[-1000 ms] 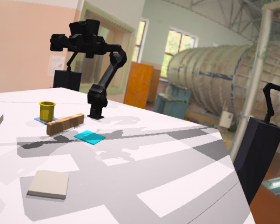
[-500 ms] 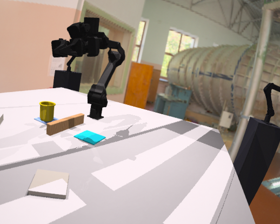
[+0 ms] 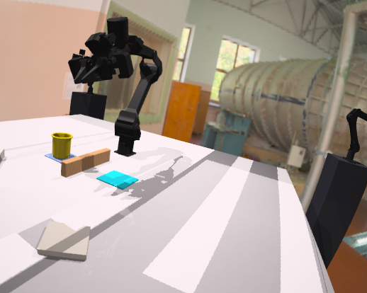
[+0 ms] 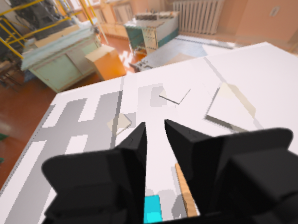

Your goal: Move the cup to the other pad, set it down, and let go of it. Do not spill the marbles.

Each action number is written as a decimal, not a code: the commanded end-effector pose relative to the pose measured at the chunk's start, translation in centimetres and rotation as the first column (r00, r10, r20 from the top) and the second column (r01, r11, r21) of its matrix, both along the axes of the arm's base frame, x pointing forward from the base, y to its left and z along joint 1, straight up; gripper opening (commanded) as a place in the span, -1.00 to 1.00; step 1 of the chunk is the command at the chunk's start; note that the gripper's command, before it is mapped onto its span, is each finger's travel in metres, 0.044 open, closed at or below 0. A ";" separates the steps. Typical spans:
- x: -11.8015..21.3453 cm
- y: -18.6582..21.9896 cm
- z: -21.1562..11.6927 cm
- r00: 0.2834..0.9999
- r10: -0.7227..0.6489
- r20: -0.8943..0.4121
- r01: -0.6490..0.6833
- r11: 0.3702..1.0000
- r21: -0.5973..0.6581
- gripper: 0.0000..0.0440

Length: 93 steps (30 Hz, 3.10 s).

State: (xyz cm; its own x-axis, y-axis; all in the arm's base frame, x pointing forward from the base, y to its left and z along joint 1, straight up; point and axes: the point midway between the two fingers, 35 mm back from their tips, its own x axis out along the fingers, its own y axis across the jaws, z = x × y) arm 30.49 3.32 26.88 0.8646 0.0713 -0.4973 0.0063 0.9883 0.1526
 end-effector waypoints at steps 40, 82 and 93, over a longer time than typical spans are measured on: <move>-5.2 -3.1 -6.4 0.736 -0.047 -0.676 -0.080 0.985 -0.156 -0.37; -7.5 -9.4 -14.0 0.447 -0.043 -0.893 -0.208 0.967 -0.150 -0.07; -7.8 -10.5 -16.8 0.412 -0.010 -0.911 -0.264 0.956 -0.130 -0.04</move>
State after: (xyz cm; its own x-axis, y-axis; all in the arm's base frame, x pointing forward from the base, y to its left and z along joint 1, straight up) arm 22.89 -6.86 10.94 -0.0815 -0.0872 -0.9928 -0.1053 0.9913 -0.0784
